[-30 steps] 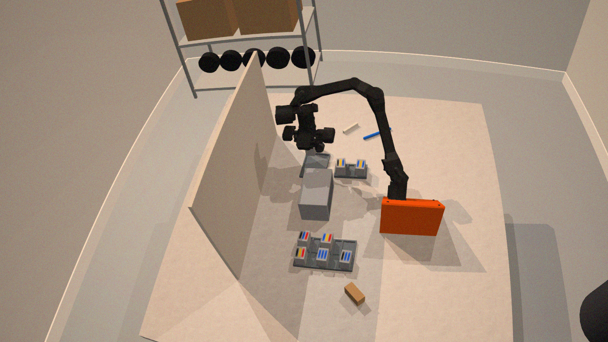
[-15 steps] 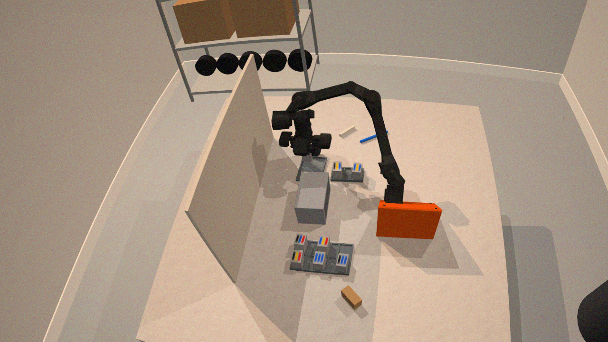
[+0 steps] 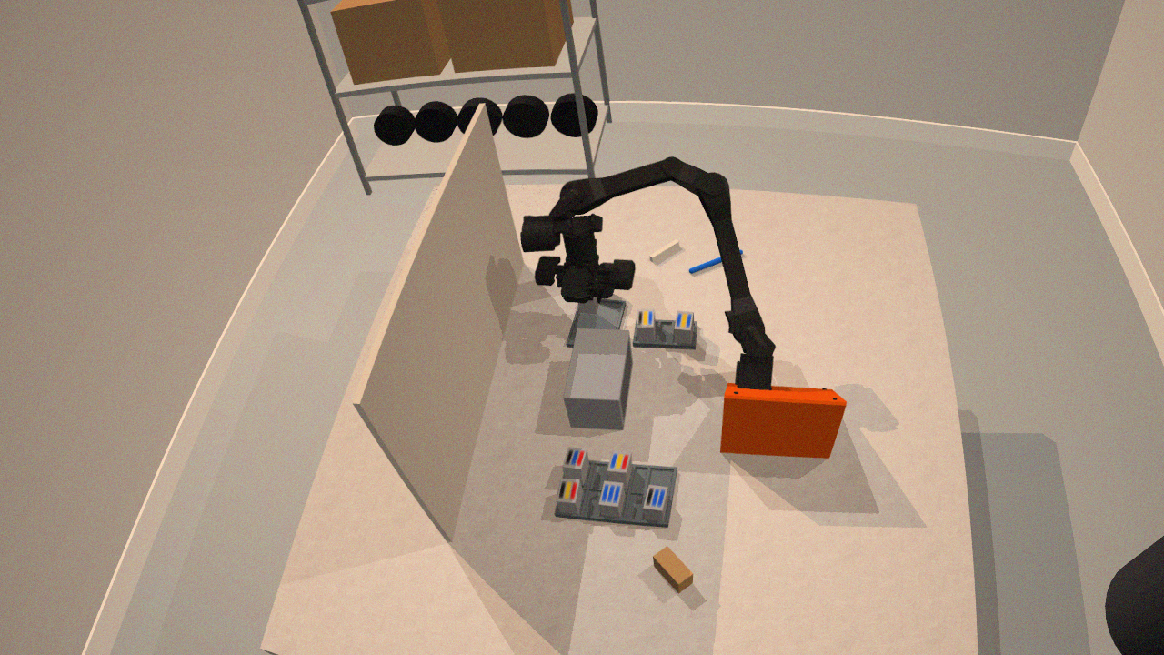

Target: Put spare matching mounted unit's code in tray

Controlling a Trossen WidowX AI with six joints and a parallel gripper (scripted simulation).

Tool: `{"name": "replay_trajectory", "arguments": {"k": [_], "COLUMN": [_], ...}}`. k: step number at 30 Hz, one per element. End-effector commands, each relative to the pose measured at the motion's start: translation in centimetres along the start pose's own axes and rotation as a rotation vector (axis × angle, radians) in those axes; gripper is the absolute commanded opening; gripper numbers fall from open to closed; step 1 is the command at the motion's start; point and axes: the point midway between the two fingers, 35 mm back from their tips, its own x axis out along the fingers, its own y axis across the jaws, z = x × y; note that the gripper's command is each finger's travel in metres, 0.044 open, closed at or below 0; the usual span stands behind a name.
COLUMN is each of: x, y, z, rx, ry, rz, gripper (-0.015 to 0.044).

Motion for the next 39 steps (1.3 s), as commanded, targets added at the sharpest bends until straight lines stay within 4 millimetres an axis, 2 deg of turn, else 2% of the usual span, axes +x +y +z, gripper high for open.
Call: {"name": "replay_trajectory", "arguments": {"k": [1,39], "x": [0.3,3.3], "y": [0.0,0.1], "z": [0.0,-0.1], "rx": [-0.003,0.004], "ry": [0.000,-0.004], "rz": [-0.004,0.000], "gripper": [0.0000,0.0000]}}
